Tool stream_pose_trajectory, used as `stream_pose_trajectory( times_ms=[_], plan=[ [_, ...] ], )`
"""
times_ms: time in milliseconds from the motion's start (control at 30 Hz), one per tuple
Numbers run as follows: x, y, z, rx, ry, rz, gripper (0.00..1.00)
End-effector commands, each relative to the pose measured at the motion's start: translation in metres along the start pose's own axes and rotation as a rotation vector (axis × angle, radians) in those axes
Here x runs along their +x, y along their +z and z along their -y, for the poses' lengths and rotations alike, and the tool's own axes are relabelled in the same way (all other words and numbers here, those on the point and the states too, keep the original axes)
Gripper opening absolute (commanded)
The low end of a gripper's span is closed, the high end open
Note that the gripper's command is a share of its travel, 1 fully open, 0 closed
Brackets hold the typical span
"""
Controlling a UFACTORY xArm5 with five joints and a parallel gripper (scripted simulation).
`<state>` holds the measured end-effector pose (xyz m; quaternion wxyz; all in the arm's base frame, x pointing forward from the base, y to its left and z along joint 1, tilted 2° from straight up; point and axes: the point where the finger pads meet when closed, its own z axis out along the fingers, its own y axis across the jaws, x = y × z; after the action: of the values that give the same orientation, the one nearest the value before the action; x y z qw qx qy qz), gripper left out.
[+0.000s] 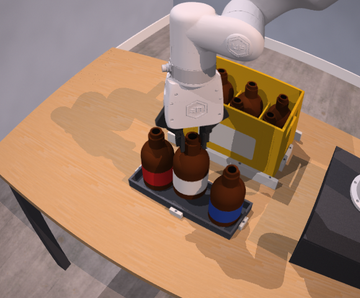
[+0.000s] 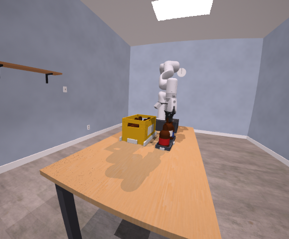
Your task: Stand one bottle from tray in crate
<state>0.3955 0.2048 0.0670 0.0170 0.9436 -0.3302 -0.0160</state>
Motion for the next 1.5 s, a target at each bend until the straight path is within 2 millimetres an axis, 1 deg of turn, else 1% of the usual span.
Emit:
stream_pose_trajectory(
  times_ms=[0, 967, 1467],
  plan=[
    [0.0007, -0.0048, 0.0012, 0.004, 0.000, -0.002, 0.00],
    [0.0007, -0.0063, 0.0012, 0.004, 0.000, -0.002, 0.00],
    [0.0010, -0.0140, 0.0010, 0.004, 0.000, -0.002, 0.00]
  ],
)
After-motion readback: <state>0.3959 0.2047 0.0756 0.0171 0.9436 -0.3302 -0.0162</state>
